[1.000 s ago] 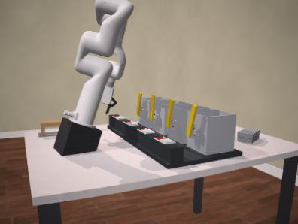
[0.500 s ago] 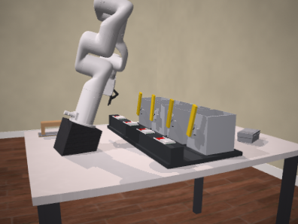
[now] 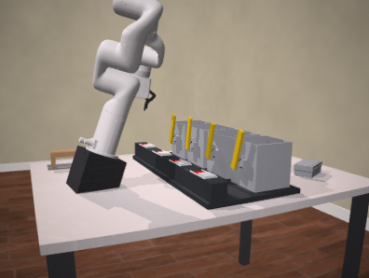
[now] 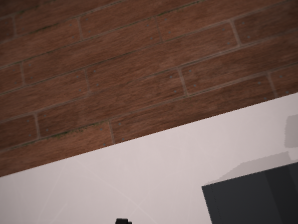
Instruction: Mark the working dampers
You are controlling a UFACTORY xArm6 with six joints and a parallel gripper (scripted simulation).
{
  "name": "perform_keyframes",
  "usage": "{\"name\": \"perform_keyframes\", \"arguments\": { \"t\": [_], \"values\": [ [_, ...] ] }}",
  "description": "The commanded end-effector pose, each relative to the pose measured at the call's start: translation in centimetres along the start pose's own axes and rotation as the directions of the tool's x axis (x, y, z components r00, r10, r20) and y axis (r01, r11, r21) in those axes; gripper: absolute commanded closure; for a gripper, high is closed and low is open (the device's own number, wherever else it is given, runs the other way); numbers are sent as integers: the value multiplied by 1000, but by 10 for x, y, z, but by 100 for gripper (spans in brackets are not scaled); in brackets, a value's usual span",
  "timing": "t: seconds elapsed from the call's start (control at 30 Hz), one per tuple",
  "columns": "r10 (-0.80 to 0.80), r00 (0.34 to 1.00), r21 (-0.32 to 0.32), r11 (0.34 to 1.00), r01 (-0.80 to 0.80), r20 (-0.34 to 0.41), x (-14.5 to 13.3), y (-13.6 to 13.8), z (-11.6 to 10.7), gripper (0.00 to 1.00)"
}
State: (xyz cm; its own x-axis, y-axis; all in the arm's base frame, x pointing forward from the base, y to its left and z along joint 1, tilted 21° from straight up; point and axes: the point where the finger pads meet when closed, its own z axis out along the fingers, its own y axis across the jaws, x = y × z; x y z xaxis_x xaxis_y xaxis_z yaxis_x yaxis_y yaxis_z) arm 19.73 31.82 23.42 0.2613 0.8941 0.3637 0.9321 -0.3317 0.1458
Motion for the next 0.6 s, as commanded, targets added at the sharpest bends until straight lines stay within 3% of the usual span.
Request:
{"name": "perform_keyframes", "arguments": {
  "t": [0.0, 0.13, 0.2, 0.57],
  "values": [
    [74, 996, -7, 997, -74, -49, 24, 31, -23, 0],
    [107, 992, -9, 994, -108, -73, 33, 44, -31, 0],
    [163, 979, -13, 986, -166, -118, 48, 70, -47, 0],
    [303, 918, -25, 947, -320, -254, 79, 149, -99, 0]
  ]
}}
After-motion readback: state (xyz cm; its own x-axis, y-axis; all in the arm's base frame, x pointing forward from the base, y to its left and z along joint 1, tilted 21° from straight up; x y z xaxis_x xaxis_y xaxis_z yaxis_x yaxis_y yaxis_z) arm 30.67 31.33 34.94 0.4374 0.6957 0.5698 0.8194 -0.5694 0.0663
